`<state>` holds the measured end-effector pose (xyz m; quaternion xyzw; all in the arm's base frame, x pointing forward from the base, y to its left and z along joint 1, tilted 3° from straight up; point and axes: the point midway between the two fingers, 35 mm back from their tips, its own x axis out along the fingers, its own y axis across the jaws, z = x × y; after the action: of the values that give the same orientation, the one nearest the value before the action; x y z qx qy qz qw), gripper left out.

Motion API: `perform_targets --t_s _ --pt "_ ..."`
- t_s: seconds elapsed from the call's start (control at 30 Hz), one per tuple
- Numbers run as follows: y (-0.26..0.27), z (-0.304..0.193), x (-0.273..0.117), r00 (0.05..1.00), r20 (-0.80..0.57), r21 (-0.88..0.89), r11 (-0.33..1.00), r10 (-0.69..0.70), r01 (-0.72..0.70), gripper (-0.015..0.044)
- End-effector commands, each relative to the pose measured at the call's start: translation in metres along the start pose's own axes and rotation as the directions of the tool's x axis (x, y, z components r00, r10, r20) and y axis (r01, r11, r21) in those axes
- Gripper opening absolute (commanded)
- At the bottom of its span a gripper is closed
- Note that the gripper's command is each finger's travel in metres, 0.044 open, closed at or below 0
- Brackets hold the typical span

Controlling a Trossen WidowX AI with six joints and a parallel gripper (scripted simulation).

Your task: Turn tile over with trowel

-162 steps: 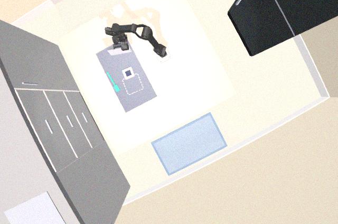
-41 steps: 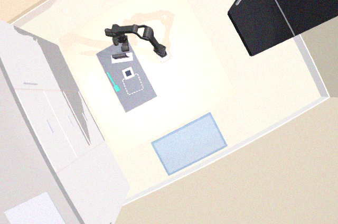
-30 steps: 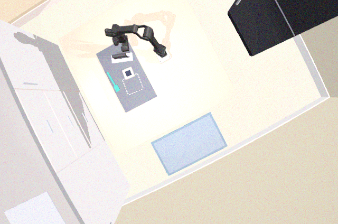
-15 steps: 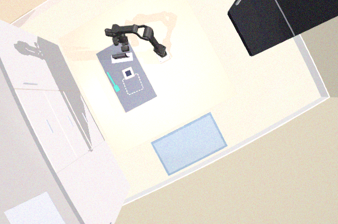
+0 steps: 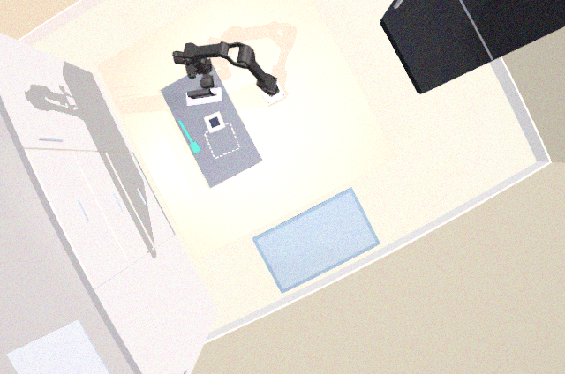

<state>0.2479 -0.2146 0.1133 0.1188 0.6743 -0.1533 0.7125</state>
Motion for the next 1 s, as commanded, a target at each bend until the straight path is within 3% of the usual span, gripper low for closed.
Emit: perform_targets --t_s 0.0,0.23,0.97 --pt "0.027 0.03 -0.012 1.0 0.023 -0.009 1.0 -0.005 0.005 0.027" --pt "0.08 0.077 -0.031 1.0 0.021 0.001 1.0 0.009 -0.009 0.027" --pt "0.081 0.079 -0.003 1.0 0.02 0.001 1.0 0.009 -0.009 0.027"
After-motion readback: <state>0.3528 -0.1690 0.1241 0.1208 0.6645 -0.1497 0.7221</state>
